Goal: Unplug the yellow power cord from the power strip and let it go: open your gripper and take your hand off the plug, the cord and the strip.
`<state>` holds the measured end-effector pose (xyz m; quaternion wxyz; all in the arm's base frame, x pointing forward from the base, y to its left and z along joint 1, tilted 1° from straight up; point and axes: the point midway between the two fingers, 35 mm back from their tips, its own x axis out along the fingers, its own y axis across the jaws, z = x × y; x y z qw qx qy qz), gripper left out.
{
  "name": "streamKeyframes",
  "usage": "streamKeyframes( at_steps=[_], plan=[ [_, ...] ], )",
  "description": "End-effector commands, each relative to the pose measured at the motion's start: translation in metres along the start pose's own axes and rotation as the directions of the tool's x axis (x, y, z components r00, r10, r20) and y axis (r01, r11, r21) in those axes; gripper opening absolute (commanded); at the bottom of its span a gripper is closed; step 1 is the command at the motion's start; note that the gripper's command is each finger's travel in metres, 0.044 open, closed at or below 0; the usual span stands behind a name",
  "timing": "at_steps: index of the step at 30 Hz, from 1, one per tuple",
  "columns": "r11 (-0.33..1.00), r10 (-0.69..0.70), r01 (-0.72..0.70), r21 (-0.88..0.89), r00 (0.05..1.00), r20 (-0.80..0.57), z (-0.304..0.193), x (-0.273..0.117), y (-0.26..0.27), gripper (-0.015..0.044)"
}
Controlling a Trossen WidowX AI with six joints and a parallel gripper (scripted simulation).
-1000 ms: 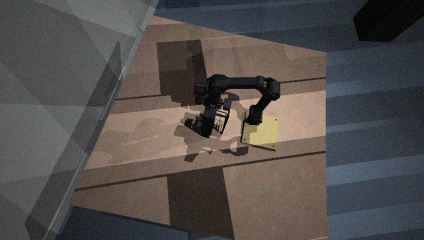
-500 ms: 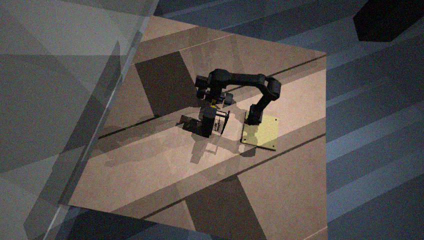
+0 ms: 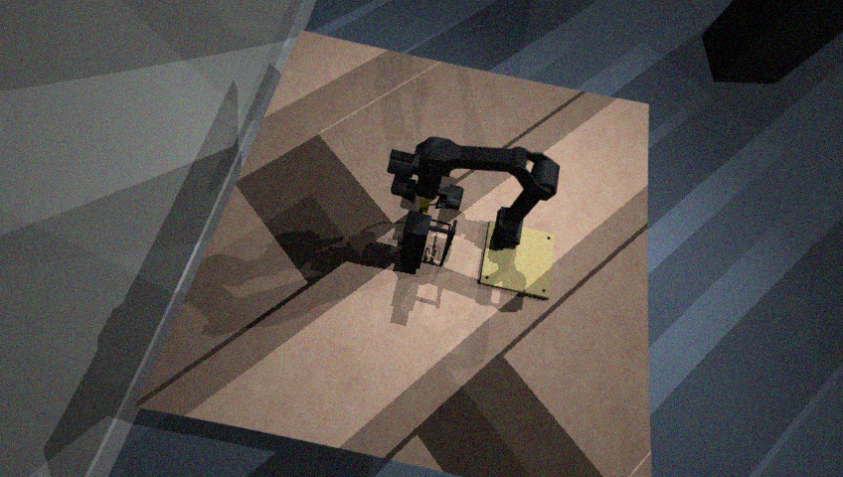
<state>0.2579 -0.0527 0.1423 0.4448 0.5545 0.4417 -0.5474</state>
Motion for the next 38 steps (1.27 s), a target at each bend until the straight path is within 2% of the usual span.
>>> streamKeyframes(
  at_steps=[1, 2, 8, 38],
  plan=[
    [1.000, 0.002, -0.002, 0.002, 1.000, 0.006, 0.011, -0.003, 0.001, 0.0420],
    [1.000, 0.002, -0.002, 0.002, 1.000, 0.006, 0.018, -0.004, 0.002, 0.0440],
    [1.000, 0.002, -0.002, 0.002, 1.000, 0.010, 0.060, -0.013, 0.000, 0.0440],
    [1.000, 0.002, -0.002, 0.002, 1.000, 0.010, 0.060, -0.013, 0.000, 0.0440]
  ],
)
